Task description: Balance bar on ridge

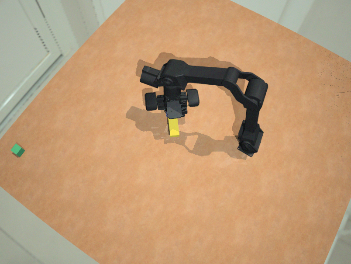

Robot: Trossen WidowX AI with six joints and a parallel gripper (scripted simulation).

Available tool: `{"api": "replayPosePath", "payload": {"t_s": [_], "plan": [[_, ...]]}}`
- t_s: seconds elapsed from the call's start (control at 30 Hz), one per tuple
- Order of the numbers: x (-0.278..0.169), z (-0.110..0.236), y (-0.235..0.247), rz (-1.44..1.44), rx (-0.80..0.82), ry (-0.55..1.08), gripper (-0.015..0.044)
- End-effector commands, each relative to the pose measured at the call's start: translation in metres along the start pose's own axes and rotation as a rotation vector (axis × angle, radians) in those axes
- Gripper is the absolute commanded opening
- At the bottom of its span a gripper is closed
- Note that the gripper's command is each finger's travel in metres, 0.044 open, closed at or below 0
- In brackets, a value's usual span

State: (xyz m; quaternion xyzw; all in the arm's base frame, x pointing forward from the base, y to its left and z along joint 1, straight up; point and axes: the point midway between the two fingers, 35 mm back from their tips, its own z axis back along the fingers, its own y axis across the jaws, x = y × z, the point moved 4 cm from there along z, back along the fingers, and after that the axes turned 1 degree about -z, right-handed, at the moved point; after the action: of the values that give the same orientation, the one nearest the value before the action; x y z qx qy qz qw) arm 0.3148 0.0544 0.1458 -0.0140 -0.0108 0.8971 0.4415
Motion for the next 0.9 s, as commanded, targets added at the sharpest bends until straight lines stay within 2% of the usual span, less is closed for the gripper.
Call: {"api": "replayPosePath", "payload": {"t_s": [0.0, 0.67, 0.87], "plan": [[-0.0001, -0.0001, 0.0, 0.0, 0.0, 0.0, 0.0], [-0.0001, -0.0001, 0.0, 0.0, 0.0, 0.0, 0.0], [-0.0001, -0.0001, 0.0, 0.0, 0.0, 0.0, 0.0157]]}}
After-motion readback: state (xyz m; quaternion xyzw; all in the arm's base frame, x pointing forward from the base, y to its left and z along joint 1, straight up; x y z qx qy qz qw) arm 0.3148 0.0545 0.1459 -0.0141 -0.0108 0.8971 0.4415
